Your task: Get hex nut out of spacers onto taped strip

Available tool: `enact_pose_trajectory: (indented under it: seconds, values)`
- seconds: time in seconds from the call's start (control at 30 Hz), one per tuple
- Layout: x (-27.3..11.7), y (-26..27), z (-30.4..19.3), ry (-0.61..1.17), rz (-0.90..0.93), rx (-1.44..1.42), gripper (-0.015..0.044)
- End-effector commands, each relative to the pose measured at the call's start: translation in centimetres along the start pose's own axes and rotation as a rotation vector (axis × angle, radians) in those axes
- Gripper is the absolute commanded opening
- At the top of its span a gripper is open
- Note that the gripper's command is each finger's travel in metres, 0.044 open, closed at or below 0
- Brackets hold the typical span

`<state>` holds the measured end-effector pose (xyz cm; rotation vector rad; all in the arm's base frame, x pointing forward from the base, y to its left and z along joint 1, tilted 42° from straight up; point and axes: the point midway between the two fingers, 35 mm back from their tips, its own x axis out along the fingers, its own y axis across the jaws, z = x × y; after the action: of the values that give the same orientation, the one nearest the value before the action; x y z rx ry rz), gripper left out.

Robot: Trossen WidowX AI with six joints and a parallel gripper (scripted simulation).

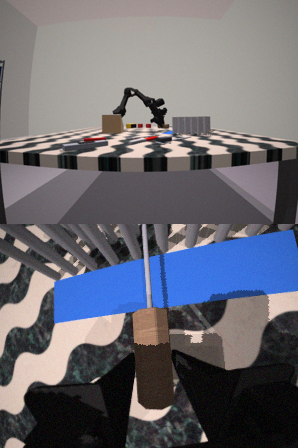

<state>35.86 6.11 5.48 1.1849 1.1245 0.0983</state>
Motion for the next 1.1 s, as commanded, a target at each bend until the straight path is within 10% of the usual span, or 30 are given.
enact_pose_trajectory:
  seconds: [0.0, 1.07]
  values:
    - [0.0, 0.3, 0.5, -0.005, 0.008, -0.010, 0.0000]
    - [0.8, 0.3, 2.3, -0.006, 0.008, -0.011, 0.0000]
